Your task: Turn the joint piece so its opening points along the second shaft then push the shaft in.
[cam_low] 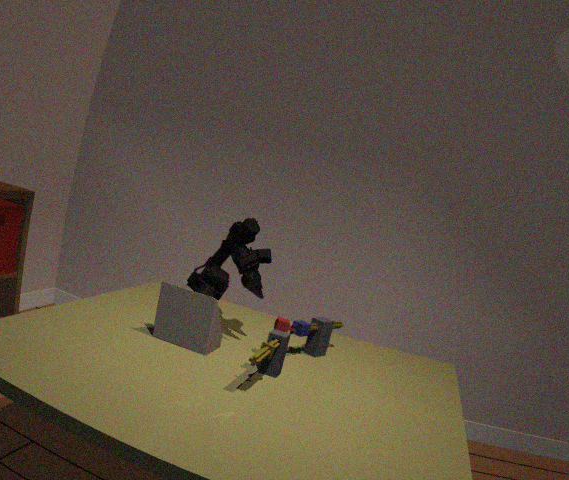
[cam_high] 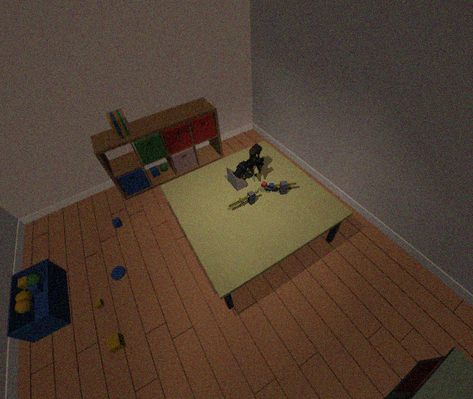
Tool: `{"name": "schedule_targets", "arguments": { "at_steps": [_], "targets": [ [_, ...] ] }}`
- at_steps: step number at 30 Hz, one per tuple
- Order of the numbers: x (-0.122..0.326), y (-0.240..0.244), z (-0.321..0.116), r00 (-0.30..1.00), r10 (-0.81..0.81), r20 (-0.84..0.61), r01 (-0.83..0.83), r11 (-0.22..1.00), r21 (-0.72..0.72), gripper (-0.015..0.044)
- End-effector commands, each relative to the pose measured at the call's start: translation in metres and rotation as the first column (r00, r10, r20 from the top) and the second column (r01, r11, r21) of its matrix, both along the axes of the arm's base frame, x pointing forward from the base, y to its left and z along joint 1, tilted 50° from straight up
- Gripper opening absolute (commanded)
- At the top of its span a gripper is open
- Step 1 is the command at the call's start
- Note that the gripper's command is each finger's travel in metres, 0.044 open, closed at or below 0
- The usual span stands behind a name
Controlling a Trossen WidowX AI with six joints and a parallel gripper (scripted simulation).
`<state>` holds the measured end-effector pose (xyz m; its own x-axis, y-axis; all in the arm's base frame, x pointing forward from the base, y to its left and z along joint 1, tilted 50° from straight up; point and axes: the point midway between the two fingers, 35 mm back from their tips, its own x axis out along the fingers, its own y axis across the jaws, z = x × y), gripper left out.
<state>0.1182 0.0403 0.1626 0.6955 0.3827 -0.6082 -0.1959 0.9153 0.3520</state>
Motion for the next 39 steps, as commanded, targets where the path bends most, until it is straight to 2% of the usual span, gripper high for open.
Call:
{"name": "schedule_targets", "arguments": {
  "at_steps": [1,20,39],
  "targets": [
    [0.0,0.0,0.001,0.998,0.045,-0.034,-0.044,0.999,0.014,0.044],
    [0.006,-0.001,0.002,0.951,0.246,-0.186,-0.228,0.967,0.113,0.044],
    [0.018,0.002,-0.007,0.836,0.449,-0.316,-0.399,0.892,0.214,0.044]
  ]
}}
